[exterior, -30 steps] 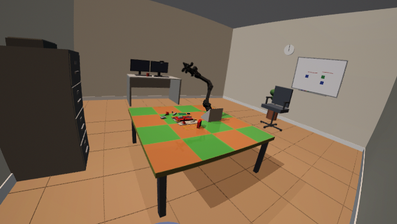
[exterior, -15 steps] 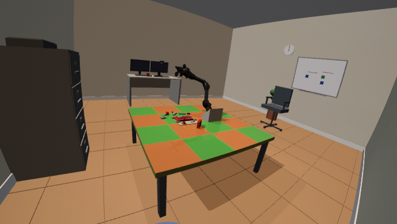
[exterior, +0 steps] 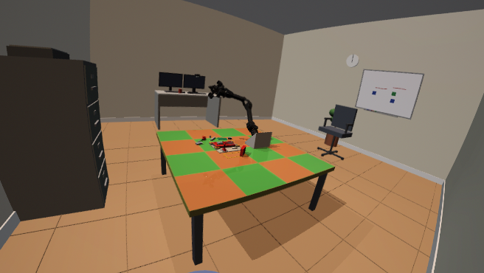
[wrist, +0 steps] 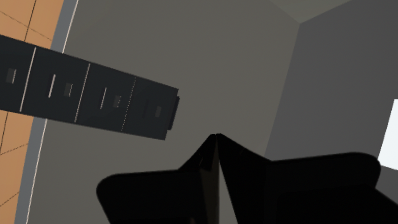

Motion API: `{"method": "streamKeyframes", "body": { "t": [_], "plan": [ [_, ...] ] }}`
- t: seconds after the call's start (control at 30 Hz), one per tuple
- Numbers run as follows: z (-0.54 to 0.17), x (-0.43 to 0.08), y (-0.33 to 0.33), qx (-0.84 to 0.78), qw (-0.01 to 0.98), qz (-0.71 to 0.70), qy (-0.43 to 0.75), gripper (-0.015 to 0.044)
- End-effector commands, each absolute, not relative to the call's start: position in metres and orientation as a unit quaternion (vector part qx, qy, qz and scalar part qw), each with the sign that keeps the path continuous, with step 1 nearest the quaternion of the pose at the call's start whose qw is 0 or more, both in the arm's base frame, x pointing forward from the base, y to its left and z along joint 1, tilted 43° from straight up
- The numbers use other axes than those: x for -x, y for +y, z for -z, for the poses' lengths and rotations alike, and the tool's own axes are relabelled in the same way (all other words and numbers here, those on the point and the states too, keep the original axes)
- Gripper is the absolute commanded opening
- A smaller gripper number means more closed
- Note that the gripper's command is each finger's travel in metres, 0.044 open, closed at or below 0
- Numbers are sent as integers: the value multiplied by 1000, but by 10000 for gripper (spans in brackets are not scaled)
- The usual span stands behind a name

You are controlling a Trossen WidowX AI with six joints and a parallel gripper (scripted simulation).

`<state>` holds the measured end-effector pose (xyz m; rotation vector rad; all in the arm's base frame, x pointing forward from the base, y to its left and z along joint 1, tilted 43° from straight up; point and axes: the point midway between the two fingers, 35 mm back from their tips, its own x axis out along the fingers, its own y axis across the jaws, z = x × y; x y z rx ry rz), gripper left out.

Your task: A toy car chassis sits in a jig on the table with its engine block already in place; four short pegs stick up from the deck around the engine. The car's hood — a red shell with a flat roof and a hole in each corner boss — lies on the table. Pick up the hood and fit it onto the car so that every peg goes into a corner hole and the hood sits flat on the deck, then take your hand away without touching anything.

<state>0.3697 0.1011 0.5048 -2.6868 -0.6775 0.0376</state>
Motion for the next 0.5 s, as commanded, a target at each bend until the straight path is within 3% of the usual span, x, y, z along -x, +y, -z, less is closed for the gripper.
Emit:
{"method": "streamKeyframes", "body": {
  "t": [0.0, 0.47],
  "plan": [
    [-456, -396, 118, 952, 189, -84, -227, 0],
    [-315, -433, 171, 932, 151, -271, -186, 0]
  ]
}}
